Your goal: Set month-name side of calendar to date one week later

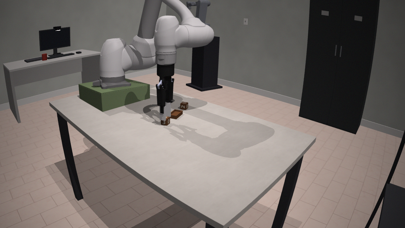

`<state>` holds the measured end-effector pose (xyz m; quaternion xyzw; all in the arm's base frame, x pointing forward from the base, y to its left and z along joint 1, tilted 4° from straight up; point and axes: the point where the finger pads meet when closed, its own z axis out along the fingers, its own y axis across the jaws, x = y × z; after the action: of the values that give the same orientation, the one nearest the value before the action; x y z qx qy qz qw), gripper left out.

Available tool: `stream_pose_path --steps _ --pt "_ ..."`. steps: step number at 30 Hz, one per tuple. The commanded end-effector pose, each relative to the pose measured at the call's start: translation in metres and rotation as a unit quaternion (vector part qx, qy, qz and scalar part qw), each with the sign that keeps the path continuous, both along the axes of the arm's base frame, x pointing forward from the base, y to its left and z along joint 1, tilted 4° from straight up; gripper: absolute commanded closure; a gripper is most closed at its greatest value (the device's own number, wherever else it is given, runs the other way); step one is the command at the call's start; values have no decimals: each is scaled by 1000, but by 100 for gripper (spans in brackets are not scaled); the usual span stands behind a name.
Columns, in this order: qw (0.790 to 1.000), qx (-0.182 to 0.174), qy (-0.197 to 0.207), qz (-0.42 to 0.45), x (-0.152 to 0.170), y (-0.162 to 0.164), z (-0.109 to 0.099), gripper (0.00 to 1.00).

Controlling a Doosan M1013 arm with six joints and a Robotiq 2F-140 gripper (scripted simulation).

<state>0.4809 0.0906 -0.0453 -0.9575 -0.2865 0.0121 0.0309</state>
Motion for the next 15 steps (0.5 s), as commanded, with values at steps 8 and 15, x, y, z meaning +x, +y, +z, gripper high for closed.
stream_pose_path --steps 8,15 --pt "1000 0 0 0 -1 1 -14 64" --pt "1000 0 0 0 -1 1 -18 64"
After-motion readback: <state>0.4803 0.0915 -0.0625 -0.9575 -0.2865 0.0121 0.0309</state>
